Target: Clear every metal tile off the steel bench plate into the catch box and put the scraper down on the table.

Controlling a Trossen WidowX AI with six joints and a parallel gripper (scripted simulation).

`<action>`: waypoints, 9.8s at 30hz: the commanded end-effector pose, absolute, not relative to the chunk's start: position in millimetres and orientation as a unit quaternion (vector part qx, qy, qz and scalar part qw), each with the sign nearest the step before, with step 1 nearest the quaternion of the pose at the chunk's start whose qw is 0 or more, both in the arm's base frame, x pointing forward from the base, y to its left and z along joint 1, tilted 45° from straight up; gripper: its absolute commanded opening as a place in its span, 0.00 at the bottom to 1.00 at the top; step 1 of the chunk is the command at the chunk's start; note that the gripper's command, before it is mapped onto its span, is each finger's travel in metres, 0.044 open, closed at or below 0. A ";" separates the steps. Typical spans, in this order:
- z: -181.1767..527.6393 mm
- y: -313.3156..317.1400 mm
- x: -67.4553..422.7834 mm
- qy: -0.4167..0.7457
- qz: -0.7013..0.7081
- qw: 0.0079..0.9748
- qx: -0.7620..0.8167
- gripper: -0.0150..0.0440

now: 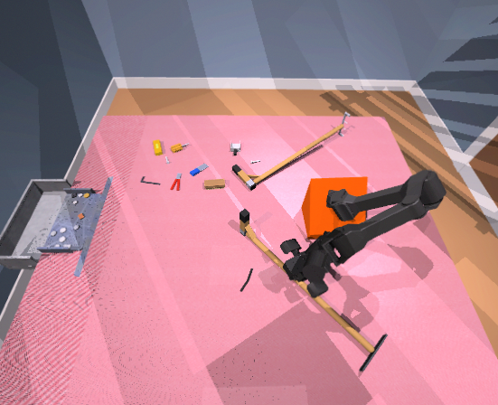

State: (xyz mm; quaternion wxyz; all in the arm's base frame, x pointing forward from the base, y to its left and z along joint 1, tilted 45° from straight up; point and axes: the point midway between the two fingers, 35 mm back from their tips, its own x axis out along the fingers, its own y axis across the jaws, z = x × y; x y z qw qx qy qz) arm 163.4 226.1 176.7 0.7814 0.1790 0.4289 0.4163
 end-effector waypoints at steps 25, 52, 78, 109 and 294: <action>188.1 186.7 199.1 0.464 0.366 0.792 0.155 0.25; 155.2 140.4 264.6 0.543 0.286 0.778 0.133 0.25; 114.3 75.9 311.6 0.615 0.238 0.737 0.148 0.25; 55.6 -16.4 335.5 0.677 0.219 0.671 0.210 0.25; -133.6 -169.9 308.2 0.693 0.227 0.619 0.292 0.25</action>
